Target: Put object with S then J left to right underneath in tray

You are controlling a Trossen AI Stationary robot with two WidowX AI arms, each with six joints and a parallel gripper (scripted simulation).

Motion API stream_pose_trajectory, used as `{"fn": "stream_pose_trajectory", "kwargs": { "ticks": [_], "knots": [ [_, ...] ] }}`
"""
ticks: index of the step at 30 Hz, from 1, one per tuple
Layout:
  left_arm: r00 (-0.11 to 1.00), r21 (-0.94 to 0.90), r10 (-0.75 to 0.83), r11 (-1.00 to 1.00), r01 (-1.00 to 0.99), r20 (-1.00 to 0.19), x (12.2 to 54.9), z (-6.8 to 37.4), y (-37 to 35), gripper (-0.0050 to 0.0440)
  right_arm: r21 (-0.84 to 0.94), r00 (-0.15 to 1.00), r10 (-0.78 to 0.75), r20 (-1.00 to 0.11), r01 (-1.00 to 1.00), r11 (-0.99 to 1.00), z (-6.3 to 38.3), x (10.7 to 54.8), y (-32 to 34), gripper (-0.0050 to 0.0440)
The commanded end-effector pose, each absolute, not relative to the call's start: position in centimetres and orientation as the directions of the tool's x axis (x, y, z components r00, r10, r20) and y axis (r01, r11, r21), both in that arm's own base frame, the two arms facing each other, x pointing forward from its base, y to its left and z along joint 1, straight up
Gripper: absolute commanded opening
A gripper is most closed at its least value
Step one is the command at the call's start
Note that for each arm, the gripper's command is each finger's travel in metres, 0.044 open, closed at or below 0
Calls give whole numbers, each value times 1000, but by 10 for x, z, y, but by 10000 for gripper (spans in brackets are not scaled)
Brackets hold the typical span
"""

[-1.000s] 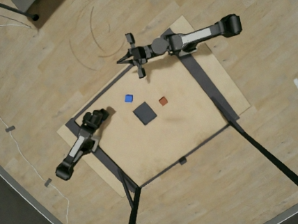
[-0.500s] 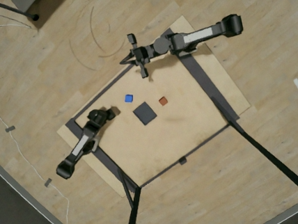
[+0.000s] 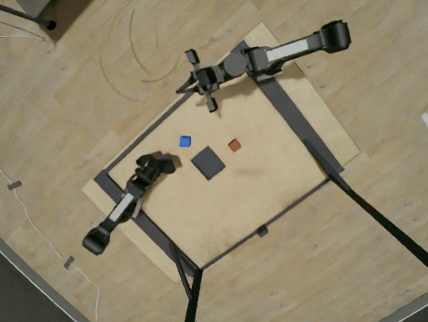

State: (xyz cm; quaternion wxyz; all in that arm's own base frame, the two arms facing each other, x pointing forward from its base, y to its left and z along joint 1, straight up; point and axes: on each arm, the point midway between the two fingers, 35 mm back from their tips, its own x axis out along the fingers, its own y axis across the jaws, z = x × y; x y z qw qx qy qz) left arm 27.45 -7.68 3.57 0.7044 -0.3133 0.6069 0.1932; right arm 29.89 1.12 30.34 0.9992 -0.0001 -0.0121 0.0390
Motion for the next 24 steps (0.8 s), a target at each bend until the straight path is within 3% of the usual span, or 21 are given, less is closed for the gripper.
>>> {"fn": "stream_pose_trajectory", "kwargs": {
  "ticks": [1,24],
  "knots": [
    [224,-245,-139,785,-569,-965,284,35,-90,159,-3,995,93,31,-93,996,303,294,13,-50],
    [330,-331,-268,932,-149,-905,310,27,-146,159,-4,988,155,26,-155,988,293,280,22,-50]
  ]
}}
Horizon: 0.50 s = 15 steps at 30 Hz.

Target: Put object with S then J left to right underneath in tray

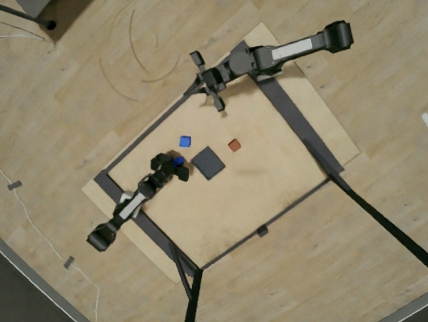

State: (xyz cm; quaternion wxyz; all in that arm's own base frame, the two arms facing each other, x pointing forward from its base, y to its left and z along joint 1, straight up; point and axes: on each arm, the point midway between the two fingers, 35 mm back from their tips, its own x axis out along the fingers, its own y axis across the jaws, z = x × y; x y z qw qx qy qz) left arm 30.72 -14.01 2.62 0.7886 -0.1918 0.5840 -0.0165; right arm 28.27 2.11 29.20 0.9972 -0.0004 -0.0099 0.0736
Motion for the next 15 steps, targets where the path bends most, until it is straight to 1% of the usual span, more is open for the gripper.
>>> {"fn": "stream_pose_trajectory", "kwargs": {
  "ticks": [1,15],
  "knots": [
    [335,-333,-276,935,-126,-901,311,27,-150,159,-4,987,158,25,-158,987,292,279,22,-50],
    [385,-327,-385,922,209,-839,321,24,-195,159,-5,979,203,22,-203,979,284,269,29,-50]
  ]
}}
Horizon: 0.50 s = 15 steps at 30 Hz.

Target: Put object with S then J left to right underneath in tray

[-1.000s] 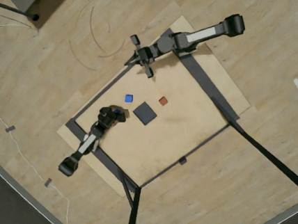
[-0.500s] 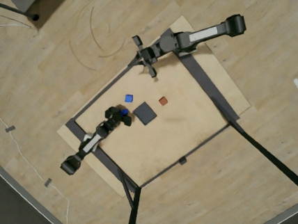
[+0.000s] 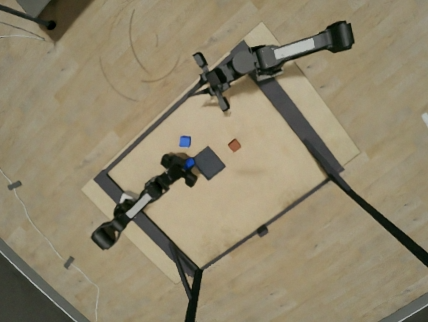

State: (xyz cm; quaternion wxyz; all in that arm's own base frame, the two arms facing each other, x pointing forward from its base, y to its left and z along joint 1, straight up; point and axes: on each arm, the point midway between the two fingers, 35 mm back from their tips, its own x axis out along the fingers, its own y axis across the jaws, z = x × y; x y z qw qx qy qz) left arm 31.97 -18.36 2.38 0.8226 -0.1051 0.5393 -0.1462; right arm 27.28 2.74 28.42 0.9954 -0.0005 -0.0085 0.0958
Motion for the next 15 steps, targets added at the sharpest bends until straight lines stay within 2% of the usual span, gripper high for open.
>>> {"fn": "stream_pose_trajectory", "kwargs": {
  "ticks": [1,15],
  "knots": [
    [385,-327,-385,922,209,-839,321,24,-195,159,-5,979,203,22,-203,979,284,269,29,-50],
    [409,-265,-491,828,495,-769,322,24,-238,159,-5,969,244,18,-244,970,275,260,35,-50]
  ]
}}
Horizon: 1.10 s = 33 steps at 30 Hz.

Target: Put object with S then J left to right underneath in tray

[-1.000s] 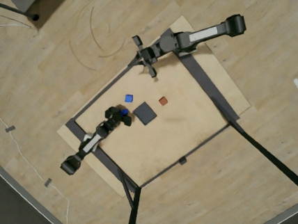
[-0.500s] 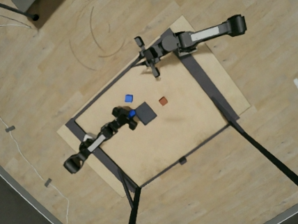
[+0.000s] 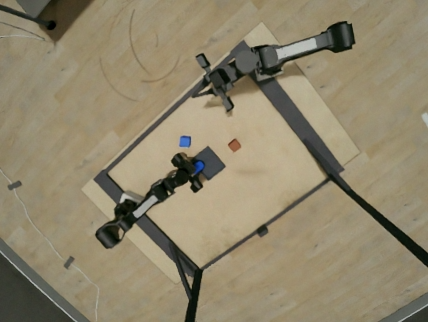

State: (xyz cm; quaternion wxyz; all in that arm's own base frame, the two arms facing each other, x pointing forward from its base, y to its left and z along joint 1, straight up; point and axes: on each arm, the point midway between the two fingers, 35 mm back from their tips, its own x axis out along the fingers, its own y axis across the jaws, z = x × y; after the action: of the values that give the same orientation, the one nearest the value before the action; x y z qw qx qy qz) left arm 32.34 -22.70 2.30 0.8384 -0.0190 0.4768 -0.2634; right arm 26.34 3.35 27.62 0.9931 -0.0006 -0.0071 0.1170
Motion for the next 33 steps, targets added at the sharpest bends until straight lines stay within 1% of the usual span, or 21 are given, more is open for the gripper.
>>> {"fn": "stream_pose_trajectory", "kwargs": {
  "ticks": [1,4,19,21,33],
  "knots": [
    [410,-258,-499,818,515,-763,322,24,-242,159,-5,969,248,18,-248,969,275,259,35,-50],
    [411,-250,-507,807,535,-757,322,24,-245,159,-5,968,251,17,-251,968,274,259,36,-50],
    [406,-103,-628,615,782,-663,313,26,-294,159,-4,954,298,13,-298,955,264,248,43,-50],
    [406,-103,-628,615,782,-663,313,26,-294,159,-4,954,298,13,-298,955,264,248,43,-50],
    [381,56,-720,431,901,-581,299,29,-331,159,-4,942,335,10,-335,942,256,240,48,-50]
  ]
}}
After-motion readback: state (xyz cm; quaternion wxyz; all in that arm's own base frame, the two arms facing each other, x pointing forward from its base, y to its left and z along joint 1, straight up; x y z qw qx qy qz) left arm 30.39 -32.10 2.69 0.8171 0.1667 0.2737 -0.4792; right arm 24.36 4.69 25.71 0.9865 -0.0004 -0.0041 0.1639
